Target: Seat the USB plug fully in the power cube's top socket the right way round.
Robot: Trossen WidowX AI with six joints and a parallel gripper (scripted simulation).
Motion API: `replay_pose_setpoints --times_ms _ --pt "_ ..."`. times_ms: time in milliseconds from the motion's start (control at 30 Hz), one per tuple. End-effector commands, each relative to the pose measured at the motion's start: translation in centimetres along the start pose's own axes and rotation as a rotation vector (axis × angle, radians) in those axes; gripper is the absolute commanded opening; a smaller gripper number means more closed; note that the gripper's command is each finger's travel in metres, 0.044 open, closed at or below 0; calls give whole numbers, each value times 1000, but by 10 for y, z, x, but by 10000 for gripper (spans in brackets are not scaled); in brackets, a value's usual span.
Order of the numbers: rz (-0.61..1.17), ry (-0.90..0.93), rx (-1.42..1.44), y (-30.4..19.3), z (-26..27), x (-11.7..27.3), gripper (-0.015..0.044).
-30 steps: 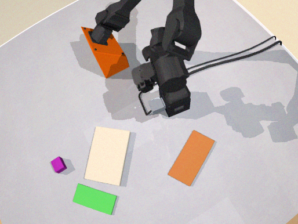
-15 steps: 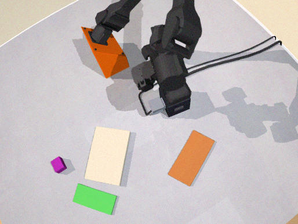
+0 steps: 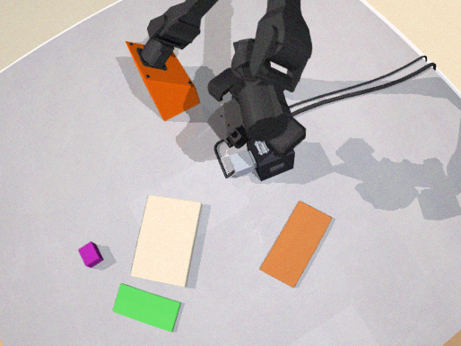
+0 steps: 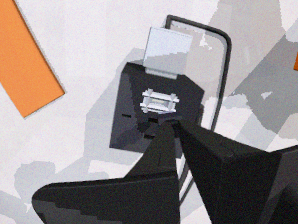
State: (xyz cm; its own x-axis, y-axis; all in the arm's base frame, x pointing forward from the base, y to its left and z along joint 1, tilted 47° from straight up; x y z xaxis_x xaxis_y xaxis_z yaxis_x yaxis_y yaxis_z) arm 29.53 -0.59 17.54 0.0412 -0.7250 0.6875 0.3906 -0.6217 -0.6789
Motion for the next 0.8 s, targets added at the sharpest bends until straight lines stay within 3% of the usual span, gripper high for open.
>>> replay_pose_setpoints --times_ms 0,767 --pt "0 0 125 0 0 0 0" --pt "-1 0 727 0 0 0 0"
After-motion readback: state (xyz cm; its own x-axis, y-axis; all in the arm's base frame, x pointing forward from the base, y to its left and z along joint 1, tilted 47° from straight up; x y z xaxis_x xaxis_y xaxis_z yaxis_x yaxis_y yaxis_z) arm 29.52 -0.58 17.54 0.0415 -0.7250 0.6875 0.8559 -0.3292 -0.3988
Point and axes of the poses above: the point midway between the two fingers, 35 mm back from their tips, its own x axis back along the fingers, its own z axis across the jaws, y = z × x, the point moved 10 cm from there along x, back along the fingers, and after that the axes turned 6 degrees about x, right-handed, at the moved point
